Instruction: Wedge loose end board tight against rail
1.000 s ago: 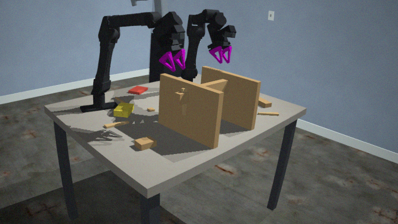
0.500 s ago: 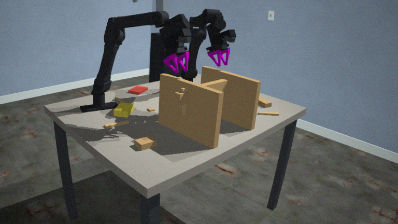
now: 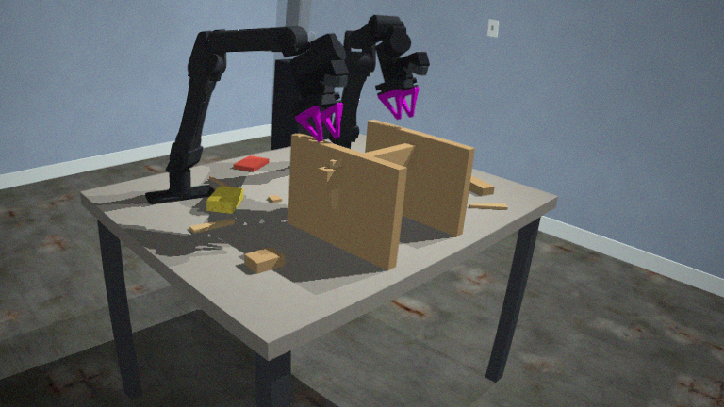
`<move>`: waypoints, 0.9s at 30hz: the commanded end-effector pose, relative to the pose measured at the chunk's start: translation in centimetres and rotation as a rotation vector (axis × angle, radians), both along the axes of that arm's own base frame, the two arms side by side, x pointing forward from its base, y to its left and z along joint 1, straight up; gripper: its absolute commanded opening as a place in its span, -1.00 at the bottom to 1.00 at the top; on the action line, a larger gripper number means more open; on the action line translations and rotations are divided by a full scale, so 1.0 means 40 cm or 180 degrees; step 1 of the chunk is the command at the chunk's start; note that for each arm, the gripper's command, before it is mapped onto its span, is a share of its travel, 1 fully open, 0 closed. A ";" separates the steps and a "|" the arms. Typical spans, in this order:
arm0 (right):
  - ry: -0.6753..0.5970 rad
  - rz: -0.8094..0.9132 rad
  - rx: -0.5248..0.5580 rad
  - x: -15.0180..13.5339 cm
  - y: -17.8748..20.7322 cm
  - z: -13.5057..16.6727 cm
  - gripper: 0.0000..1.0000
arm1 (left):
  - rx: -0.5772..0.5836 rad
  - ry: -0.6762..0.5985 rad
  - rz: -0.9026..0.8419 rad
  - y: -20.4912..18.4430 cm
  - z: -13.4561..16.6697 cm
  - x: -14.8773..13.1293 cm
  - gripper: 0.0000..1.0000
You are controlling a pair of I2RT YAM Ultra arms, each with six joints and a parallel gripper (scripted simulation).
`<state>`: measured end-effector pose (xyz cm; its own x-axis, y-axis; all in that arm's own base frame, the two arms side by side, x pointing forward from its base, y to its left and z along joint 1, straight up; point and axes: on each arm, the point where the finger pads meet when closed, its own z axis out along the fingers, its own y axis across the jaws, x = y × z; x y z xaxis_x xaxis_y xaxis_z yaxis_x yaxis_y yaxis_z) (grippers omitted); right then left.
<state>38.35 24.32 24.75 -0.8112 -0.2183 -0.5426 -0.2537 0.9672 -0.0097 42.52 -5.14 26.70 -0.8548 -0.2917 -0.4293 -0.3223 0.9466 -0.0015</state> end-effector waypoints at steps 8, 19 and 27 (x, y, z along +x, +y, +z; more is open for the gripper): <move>-0.0162 -0.0031 0.0077 0.009 -0.012 0.017 0.08 | 0.0020 -0.0044 -0.0002 -0.006 0.016 0.002 0.08; -0.0169 -0.0025 0.0081 0.008 -0.011 -0.017 0.08 | 0.0020 -0.0044 -0.0002 -0.006 0.016 0.002 0.08; -0.0165 -0.0017 0.0078 0.008 -0.008 -0.037 0.08 | 0.0020 -0.0044 -0.0002 -0.006 0.016 0.002 0.08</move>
